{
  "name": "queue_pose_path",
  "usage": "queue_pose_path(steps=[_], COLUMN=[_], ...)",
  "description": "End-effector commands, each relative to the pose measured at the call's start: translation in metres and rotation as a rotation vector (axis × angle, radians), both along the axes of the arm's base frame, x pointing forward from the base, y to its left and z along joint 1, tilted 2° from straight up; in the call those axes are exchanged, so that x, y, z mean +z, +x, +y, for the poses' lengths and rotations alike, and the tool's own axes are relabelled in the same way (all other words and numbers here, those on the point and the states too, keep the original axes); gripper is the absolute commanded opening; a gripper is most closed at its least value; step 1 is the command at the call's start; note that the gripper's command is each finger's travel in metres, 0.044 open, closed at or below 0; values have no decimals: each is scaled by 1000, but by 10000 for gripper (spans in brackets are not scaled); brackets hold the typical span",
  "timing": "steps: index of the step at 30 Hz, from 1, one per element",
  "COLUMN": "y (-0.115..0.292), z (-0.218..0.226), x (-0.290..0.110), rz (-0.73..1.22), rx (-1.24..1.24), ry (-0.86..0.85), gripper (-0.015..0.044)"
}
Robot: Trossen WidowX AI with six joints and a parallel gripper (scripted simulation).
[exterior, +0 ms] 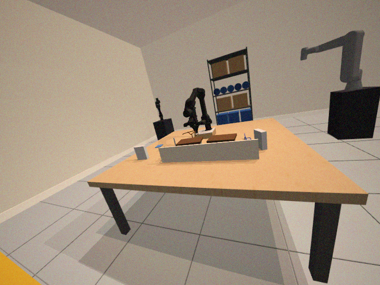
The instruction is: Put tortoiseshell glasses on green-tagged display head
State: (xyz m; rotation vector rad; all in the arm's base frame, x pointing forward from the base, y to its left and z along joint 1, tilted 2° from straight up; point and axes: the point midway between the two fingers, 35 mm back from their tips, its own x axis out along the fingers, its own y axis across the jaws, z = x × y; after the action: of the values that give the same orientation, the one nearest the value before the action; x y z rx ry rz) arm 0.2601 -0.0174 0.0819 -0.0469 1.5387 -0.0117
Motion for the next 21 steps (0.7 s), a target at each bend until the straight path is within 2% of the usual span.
queue_pose_path(steps=[1,9,21], y=[-1,1,15], z=[1,-7,-66], x=[21,26,30], rz=[-8,-6,0], rx=[-4,27,206], ry=[6,5,-6], gripper=[0,0,0])
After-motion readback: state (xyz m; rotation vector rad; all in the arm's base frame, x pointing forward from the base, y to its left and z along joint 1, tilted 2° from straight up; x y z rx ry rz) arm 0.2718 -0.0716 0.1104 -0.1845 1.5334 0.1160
